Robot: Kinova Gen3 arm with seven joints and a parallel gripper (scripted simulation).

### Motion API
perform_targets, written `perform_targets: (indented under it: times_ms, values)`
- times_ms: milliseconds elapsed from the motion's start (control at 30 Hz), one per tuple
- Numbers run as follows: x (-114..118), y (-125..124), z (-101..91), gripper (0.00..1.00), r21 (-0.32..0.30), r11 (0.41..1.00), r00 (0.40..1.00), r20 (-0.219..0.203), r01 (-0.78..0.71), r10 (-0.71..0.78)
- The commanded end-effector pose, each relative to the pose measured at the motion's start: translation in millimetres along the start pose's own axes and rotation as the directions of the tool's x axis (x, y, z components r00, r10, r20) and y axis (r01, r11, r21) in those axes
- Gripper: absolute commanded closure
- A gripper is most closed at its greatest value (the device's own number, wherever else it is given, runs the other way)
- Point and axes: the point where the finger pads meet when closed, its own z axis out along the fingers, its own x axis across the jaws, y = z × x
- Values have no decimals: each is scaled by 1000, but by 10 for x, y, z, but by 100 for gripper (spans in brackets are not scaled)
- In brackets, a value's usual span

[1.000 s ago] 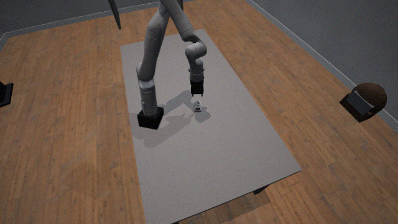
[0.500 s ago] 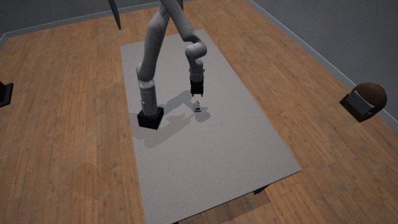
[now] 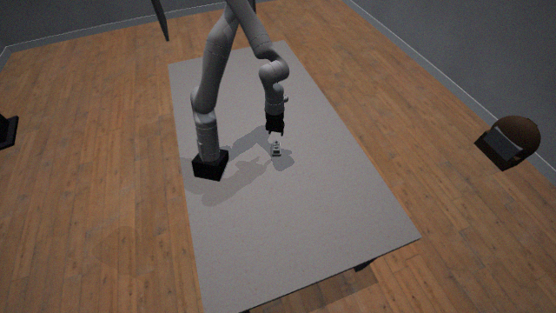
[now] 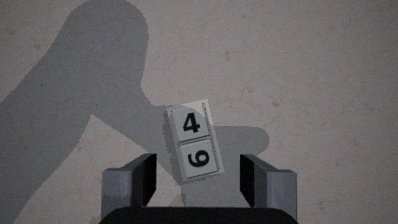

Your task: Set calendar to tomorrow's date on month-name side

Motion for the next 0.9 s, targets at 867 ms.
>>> perform_targets:
  times_ms: [867]
  values:
    - [22, -32, 174, 0, -24, 758, 757, 44, -652, 652]
